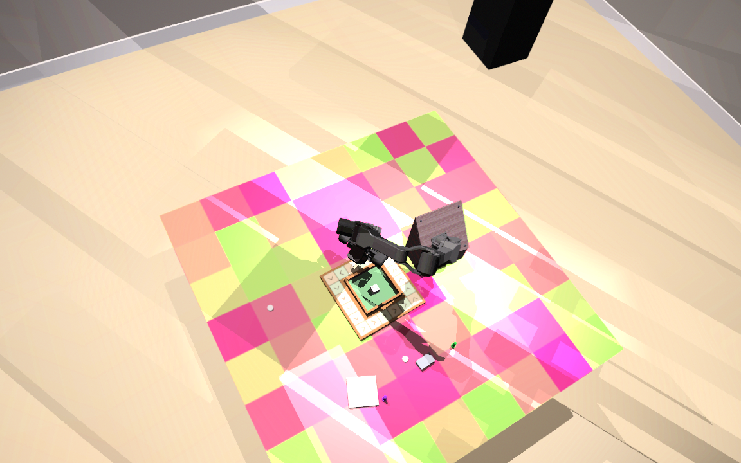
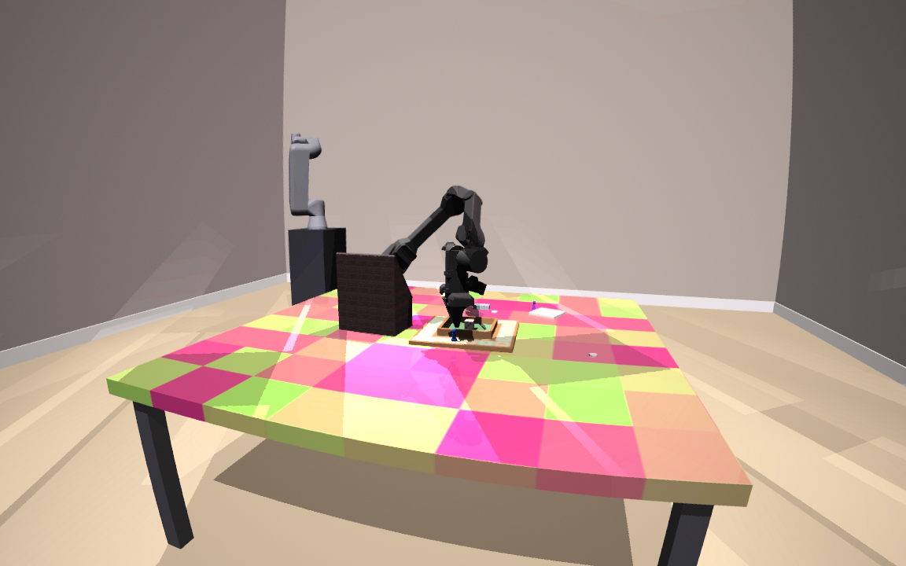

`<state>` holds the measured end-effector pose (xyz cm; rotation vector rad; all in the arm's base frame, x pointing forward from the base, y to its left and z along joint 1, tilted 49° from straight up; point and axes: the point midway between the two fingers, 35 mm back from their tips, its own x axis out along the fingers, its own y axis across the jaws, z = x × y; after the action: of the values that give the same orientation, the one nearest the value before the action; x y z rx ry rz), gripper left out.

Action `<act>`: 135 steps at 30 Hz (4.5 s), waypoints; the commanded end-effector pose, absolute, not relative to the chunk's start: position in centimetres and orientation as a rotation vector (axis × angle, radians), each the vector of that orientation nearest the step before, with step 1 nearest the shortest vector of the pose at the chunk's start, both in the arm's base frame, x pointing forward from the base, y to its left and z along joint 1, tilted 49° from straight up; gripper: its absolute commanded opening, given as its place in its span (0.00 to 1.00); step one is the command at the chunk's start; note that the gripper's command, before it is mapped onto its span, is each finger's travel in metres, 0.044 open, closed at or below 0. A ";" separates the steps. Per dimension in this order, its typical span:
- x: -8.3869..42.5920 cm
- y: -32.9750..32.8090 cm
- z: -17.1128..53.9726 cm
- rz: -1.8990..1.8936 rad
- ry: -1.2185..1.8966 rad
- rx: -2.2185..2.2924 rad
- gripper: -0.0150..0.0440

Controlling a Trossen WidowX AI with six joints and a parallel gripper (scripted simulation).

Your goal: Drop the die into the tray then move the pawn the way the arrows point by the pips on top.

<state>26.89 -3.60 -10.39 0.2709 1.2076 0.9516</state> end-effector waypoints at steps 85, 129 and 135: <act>35.4 -2.7 -9.7 0.955 1.208 0.287 0.25; 32.8 -5.2 -5.6 0.908 1.247 0.340 1.00; 25.2 -5.5 -0.4 0.800 1.335 0.477 1.00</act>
<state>28.74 -5.48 -2.88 0.4202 1.2989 0.8555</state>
